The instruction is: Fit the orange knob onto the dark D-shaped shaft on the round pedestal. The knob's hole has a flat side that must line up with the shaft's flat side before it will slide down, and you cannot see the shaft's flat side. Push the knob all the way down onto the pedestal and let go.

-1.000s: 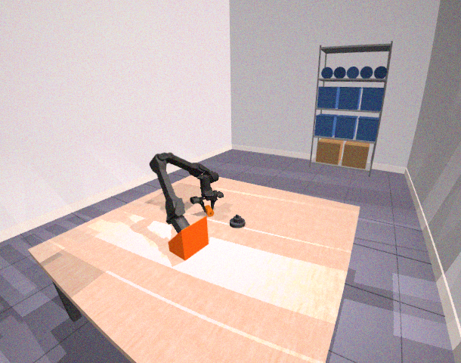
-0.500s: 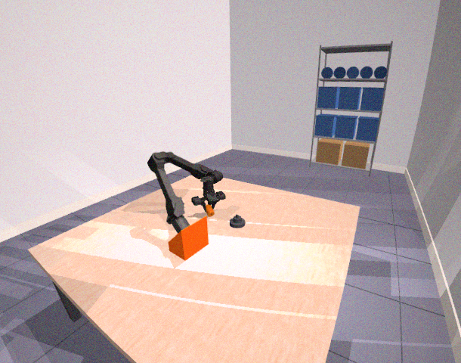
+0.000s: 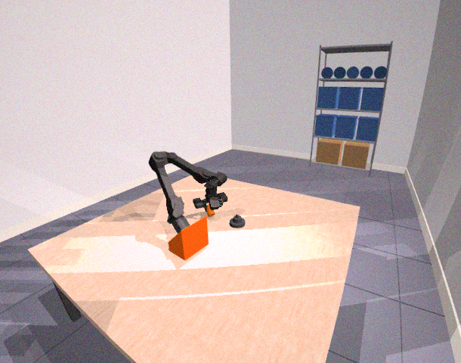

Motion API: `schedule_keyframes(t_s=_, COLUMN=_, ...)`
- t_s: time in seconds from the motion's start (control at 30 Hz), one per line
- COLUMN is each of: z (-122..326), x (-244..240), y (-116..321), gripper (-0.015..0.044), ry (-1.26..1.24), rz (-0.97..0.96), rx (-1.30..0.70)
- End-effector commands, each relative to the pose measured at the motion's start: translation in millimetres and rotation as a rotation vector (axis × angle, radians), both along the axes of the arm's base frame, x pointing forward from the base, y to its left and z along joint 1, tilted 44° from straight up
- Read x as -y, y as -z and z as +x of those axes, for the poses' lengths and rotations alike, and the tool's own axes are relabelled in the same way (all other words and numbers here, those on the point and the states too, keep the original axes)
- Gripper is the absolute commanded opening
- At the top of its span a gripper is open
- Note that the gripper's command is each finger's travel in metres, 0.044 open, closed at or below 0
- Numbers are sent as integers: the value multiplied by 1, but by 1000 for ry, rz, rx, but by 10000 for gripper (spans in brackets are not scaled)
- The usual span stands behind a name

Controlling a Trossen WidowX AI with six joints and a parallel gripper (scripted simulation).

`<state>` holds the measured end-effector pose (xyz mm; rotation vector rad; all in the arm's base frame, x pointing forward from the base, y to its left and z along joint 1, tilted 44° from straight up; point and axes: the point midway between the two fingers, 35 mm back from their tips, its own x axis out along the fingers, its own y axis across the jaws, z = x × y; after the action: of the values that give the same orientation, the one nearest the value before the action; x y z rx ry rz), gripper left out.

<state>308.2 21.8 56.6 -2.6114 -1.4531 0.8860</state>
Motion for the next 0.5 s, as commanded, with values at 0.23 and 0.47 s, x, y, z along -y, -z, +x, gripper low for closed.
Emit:
schedule_keyframes(t_s=0.23, z=-8, x=6, y=8, gripper=180, ry=55, rz=148, rx=102)
schedule_keyframes(t_s=0.47, z=-12, x=9, y=14, gripper=180, ry=91, rz=241, rx=170)
